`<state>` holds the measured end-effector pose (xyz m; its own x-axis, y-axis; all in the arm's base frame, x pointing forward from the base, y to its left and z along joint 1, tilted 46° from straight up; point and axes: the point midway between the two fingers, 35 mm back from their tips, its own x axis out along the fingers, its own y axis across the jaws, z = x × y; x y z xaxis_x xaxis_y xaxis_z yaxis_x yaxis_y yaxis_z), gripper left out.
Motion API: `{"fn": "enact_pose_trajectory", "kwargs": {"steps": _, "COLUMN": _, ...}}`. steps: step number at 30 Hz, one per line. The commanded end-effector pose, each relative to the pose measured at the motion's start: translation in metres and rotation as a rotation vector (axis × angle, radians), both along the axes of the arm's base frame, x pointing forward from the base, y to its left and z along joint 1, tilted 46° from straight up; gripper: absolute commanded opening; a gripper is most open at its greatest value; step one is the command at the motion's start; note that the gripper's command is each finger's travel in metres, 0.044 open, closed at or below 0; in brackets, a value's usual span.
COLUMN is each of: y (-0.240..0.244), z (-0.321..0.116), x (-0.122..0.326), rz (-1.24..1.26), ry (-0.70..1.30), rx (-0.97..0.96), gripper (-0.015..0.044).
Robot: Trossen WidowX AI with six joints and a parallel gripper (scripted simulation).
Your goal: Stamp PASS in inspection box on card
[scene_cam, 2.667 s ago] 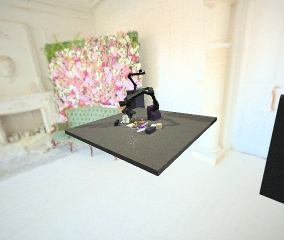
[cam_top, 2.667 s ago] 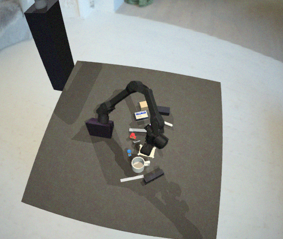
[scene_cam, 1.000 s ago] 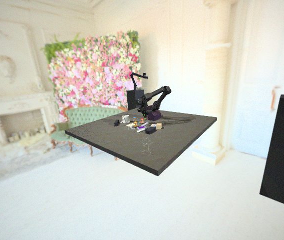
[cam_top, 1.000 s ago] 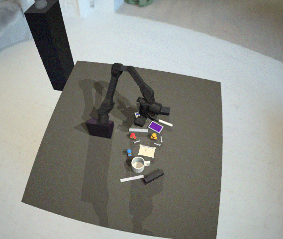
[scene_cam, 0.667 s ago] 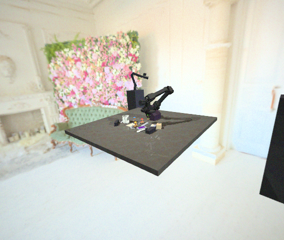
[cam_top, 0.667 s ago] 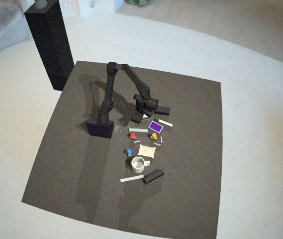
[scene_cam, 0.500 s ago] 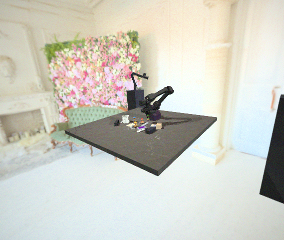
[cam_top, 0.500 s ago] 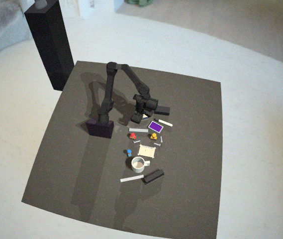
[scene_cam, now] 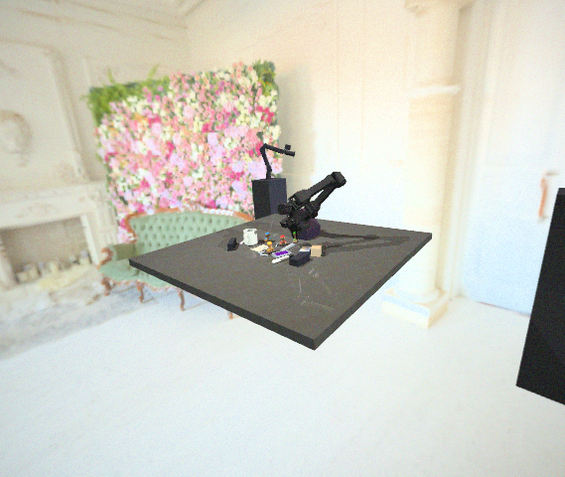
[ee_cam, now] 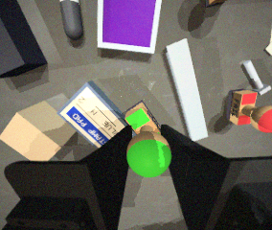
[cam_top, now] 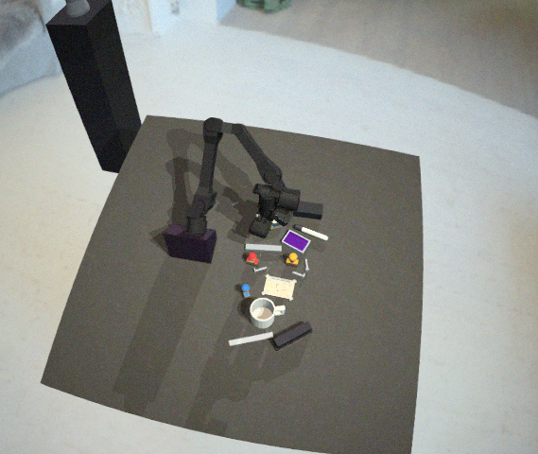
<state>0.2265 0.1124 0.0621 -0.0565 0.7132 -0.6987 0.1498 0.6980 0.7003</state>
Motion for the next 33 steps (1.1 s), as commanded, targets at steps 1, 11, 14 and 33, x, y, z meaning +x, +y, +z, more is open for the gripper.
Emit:
{"fn": "enact_pose_trajectory", "kwargs": {"steps": 1, "y": 0.006, "z": -0.006, "x": -0.001, "rz": -0.002, "ry": 0.009, "rx": 0.004, "gripper": 0.0000}}
{"fn": "enact_pose_trajectory", "kwargs": {"steps": 11, "y": 0.018, "z": -0.017, "x": -0.003, "rz": -0.002, "ry": 0.009, "rx": 0.006, "gripper": 0.0000}}
{"fn": "enact_pose_trajectory", "kwargs": {"steps": 14, "y": 0.022, "z": -0.020, "x": -0.004, "rz": -0.002, "ry": 0.009, "rx": 0.007, "gripper": 0.0000}}
{"fn": "enact_pose_trajectory", "kwargs": {"steps": 33, "y": 0.030, "z": -0.026, "x": -0.005, "rz": 0.001, "ry": 0.000, "rx": 0.007, "gripper": 0.0210}}
